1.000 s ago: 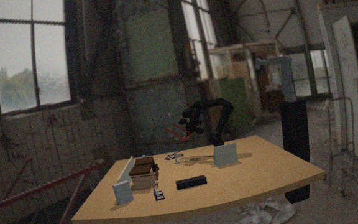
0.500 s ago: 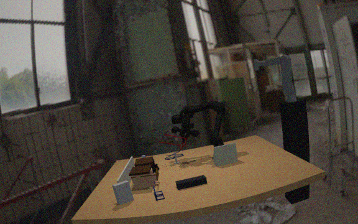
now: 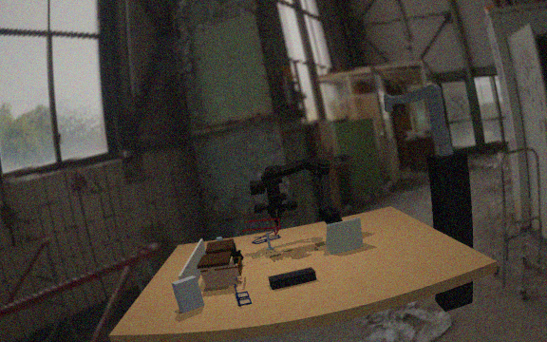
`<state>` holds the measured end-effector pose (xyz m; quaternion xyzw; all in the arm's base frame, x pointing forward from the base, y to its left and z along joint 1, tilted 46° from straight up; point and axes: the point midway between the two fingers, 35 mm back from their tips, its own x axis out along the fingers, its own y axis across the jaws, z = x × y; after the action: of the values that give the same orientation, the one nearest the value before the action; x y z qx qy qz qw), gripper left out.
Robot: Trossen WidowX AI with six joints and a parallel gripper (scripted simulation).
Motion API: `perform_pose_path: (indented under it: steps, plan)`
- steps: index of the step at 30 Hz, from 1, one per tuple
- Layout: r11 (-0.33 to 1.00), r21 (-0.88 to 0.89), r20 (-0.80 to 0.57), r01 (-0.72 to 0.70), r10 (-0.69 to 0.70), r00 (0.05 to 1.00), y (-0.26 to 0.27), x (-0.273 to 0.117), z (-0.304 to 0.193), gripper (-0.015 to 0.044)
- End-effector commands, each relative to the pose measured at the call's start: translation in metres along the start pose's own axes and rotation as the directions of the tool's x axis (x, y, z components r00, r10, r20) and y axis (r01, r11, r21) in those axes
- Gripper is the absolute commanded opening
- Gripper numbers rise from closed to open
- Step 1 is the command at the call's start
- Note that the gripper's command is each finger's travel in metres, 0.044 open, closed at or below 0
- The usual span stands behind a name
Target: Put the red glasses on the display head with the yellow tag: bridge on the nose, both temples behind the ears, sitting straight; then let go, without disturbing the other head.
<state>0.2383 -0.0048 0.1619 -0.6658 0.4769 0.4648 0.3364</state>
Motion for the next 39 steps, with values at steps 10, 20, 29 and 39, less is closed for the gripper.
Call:
perform_pose_path:
  steps: [10, 20, 29, 39]
  plan:
    - [0.99, 0.081, -0.169, -0.112, 0.125, 0.978, -0.02, 0.032, 0.045, 0.0]
    - [0.986, 0.133, -0.34, -0.097, 0.138, 0.93, -0.028, 0.053, 0.081, 0.0]
    - [0.988, 0.143, -0.432, -0.057, 0.114, 0.894, -0.03, 0.063, 0.094, 0.0]
    - [0.987, 0.146, -0.428, -0.063, 0.121, 0.896, -0.029, 0.072, 0.09, 0.0]
